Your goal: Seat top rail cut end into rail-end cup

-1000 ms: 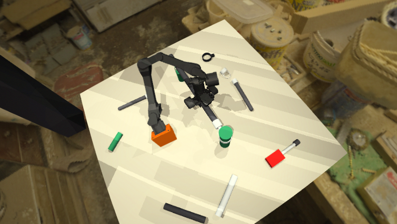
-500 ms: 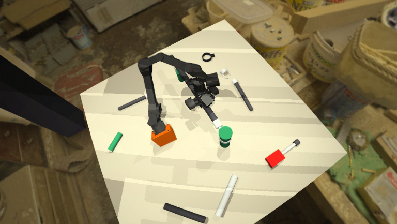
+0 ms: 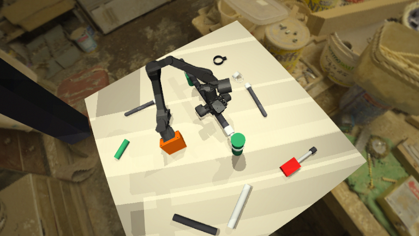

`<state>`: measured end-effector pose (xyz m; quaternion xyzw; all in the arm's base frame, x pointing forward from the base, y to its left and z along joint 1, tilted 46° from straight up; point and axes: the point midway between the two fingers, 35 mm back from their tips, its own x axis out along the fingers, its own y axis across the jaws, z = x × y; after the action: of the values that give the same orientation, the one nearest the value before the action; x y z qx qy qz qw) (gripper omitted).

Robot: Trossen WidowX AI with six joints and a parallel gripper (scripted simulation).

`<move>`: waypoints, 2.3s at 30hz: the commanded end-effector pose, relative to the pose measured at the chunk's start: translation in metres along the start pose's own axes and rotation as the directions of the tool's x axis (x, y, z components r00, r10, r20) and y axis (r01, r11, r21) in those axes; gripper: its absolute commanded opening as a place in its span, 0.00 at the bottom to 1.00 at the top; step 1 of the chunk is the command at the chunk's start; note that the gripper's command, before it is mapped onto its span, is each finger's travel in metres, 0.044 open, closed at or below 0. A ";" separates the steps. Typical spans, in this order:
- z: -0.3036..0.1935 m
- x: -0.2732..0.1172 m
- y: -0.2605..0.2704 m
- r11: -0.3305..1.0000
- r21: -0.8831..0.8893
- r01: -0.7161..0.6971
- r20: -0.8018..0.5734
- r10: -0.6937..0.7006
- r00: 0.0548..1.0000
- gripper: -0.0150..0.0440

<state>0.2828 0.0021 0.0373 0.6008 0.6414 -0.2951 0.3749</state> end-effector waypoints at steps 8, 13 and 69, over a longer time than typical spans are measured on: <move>0.011 0.002 -0.003 1.000 0.002 0.001 0.015 -0.001 1.000 0.25; 0.014 0.003 -0.003 1.000 0.002 0.001 0.015 -0.001 1.000 0.25; -0.017 -0.082 -0.007 1.000 0.008 0.007 -0.004 -0.007 1.000 1.00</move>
<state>0.2728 -0.0287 0.1130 0.6024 0.6436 -0.2983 0.3660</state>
